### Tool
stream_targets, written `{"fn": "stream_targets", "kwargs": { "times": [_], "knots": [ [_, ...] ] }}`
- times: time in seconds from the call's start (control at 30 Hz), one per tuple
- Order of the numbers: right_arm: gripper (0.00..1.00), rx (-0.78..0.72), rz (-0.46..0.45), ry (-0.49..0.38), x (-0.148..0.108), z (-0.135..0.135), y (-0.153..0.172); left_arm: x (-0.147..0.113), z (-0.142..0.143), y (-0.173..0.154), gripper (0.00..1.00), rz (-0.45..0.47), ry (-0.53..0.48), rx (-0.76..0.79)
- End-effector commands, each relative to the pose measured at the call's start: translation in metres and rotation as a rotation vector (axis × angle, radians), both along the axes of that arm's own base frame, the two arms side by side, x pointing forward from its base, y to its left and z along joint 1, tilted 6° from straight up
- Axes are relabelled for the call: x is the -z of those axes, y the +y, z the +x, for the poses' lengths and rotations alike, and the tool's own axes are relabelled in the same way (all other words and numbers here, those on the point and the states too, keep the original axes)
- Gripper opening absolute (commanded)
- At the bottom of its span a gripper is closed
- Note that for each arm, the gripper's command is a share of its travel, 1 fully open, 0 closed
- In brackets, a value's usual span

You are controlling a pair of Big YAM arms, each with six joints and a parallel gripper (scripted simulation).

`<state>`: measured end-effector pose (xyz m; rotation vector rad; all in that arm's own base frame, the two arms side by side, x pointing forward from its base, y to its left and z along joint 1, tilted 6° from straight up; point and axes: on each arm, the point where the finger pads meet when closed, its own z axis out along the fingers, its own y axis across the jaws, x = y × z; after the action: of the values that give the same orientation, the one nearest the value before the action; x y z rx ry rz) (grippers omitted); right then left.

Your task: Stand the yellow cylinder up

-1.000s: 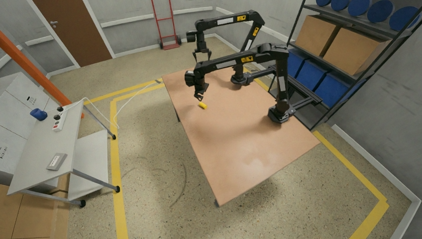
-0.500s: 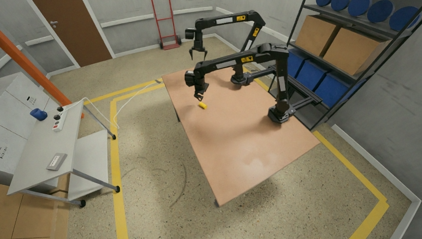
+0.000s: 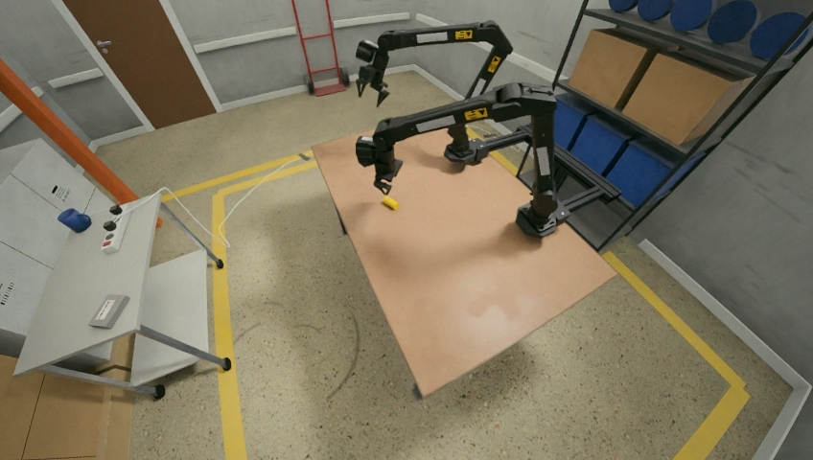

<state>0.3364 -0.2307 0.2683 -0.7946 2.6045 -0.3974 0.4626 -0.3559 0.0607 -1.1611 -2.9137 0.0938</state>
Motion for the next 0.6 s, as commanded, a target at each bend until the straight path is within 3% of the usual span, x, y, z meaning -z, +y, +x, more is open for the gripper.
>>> {"fn": "stream_targets", "kwargs": {
  "times": [0.0,0.17,0.23,0.5,0.57],
  "knots": [
    [1.00,0.218,-0.028,-0.130,-0.028,-0.002,-0.042,-0.015,0.009,-0.008,1.00,-0.022,-0.030,0.001],
    [1.00,0.469,-0.065,-0.277,-0.053,-0.024,-0.103,-0.015,0.009,-0.008,1.00,-0.022,-0.030,0.001],
    [1.00,0.469,-0.065,-0.277,-0.053,-0.024,-0.103,-0.015,0.009,-0.008,1.00,-0.022,-0.030,0.001],
    [1.00,0.850,-0.138,-0.548,-0.103,-0.086,-0.191,-0.015,0.009,-0.008,1.00,-0.022,-0.030,0.001],
    [1.00,0.893,-0.148,-0.584,-0.110,-0.095,-0.200,-0.015,0.009,-0.008,1.00,-0.022,-0.030,0.001]
  ]
}}
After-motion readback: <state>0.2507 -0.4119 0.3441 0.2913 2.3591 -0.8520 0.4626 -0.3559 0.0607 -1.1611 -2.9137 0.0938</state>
